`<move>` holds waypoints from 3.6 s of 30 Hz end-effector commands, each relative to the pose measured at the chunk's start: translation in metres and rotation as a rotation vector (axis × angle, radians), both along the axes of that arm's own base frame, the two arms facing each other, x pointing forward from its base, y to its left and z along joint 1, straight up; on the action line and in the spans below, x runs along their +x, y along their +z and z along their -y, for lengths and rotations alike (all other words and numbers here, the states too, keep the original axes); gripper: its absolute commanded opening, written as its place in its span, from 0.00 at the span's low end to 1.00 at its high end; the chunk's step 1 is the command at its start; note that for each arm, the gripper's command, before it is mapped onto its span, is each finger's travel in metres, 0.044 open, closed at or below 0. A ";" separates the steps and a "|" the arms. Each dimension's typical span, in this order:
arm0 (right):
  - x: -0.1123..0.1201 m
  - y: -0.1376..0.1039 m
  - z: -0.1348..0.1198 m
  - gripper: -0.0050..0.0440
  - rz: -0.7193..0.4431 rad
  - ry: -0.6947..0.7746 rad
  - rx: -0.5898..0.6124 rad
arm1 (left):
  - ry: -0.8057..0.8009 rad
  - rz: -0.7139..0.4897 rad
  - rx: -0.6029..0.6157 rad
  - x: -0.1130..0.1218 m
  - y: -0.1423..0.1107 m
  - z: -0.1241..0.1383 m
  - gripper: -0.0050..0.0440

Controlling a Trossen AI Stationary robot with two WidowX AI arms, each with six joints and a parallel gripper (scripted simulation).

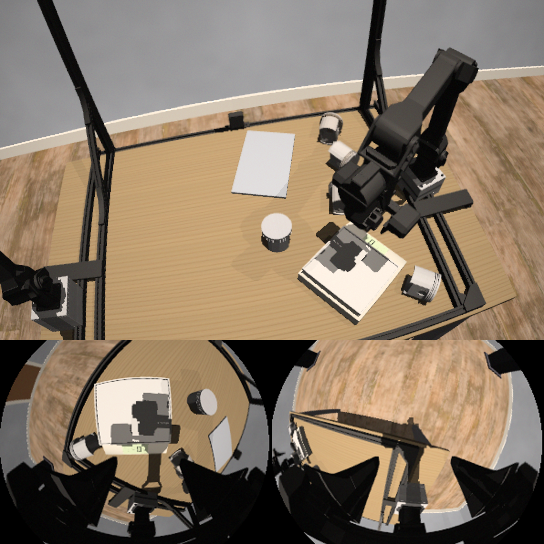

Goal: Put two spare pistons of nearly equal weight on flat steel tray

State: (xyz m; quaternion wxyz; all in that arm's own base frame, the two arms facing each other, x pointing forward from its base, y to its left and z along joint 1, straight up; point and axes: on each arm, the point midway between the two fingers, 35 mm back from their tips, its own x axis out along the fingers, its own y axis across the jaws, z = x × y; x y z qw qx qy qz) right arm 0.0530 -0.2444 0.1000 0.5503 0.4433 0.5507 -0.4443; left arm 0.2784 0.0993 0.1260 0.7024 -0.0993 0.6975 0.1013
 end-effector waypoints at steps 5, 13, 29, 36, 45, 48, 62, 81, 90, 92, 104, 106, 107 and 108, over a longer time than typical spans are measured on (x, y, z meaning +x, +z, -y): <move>0.000 0.000 0.000 1.00 0.001 0.001 0.001 | -0.145 -0.012 -0.003 0.014 -0.009 0.023 0.87; 0.000 0.000 0.000 1.00 0.001 0.001 0.001 | -0.359 -0.012 -0.003 0.036 -0.016 0.055 0.87; 0.000 0.000 0.000 1.00 0.001 0.001 0.001 | -0.532 -0.012 -0.003 0.075 -0.029 0.112 0.87; 0.000 0.000 0.000 1.00 0.001 0.001 0.001 | -0.532 -0.012 -0.003 0.094 -0.036 0.141 0.87; 0.000 0.000 0.000 1.00 0.001 0.001 0.001 | -0.532 -0.012 -0.003 0.114 -0.043 0.169 0.87; 0.000 0.000 0.000 1.00 0.001 0.001 0.001 | -0.532 -0.012 -0.003 0.122 -0.045 0.181 0.87; 0.000 0.000 0.000 1.00 0.001 0.001 0.001 | -0.402 0.058 0.065 0.134 -0.050 0.200 0.87; 0.000 0.000 0.000 1.00 0.001 0.001 0.001 | -0.035 0.249 0.254 0.134 -0.050 0.200 0.87; 0.000 0.000 0.000 1.00 0.001 0.001 0.001 | 0.118 0.326 0.330 0.134 -0.050 0.200 0.87; 0.000 0.000 0.000 1.00 0.001 0.001 0.001 | 0.162 0.347 0.351 0.134 -0.050 0.200 0.87; 0.000 0.000 0.000 1.00 0.001 0.001 0.001 | 0.428 0.476 0.479 0.134 -0.050 0.200 0.87; 0.000 0.000 0.000 1.00 0.001 0.001 0.001 | 0.450 0.487 0.489 0.134 -0.050 0.200 0.87; 0.000 0.000 0.000 1.00 0.001 0.001 0.001 | 0.450 0.487 0.489 0.134 -0.050 0.200 0.87; 0.000 0.000 0.000 1.00 0.001 0.001 0.001 | 0.472 0.498 0.499 0.134 -0.050 0.200 0.87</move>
